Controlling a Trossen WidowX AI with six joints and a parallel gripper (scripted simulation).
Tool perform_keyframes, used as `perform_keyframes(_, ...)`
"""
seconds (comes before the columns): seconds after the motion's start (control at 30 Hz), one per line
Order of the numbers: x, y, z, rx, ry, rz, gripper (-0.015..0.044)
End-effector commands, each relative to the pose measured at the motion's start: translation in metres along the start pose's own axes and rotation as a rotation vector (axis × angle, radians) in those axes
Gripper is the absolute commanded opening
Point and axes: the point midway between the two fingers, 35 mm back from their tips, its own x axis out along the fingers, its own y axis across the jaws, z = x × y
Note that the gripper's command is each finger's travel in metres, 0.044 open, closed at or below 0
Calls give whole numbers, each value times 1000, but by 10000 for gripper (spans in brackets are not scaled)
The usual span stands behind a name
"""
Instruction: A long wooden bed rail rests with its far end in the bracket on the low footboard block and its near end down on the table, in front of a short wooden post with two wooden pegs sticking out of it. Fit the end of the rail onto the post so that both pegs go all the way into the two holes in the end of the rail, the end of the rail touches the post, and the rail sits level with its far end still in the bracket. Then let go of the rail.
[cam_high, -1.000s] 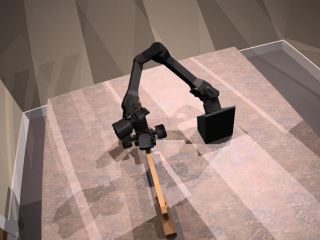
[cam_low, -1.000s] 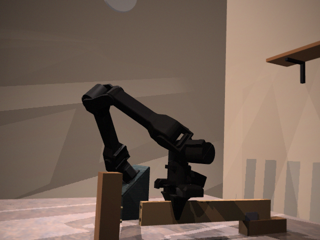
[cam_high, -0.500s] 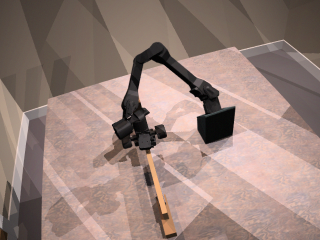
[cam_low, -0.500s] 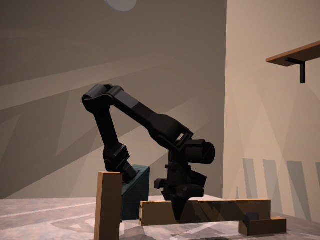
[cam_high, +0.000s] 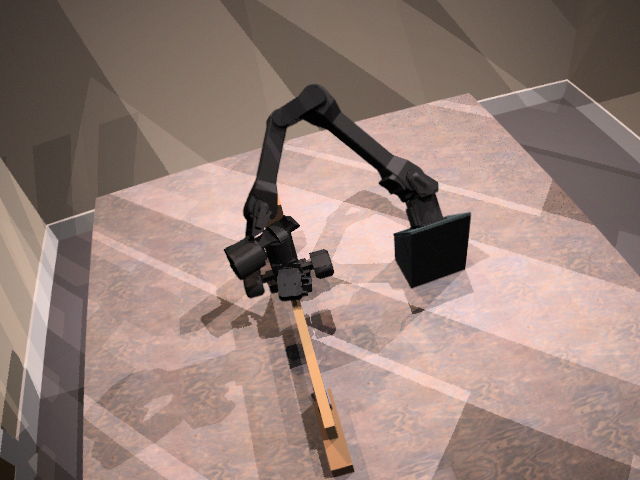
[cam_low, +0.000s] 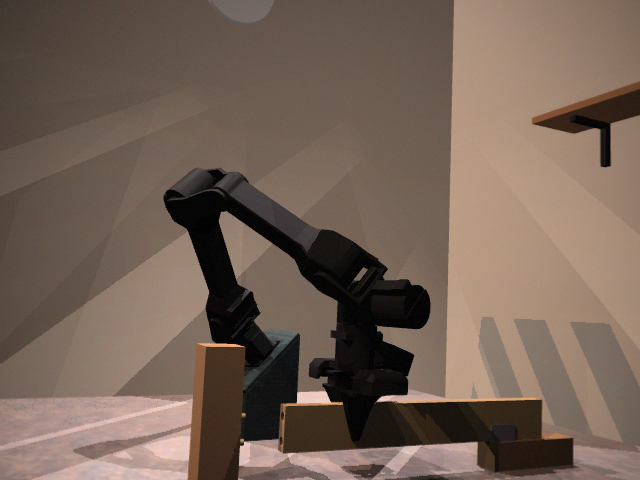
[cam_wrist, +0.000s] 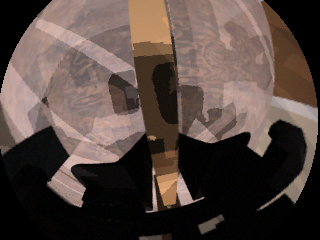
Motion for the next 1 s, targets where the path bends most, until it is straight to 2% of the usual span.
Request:
perform_keyframes(0.0,-1,-1,-1,-3,-2,-5,0)
perform_keyframes(0.97,-4,-1,-10,-3,-2,-5,0)
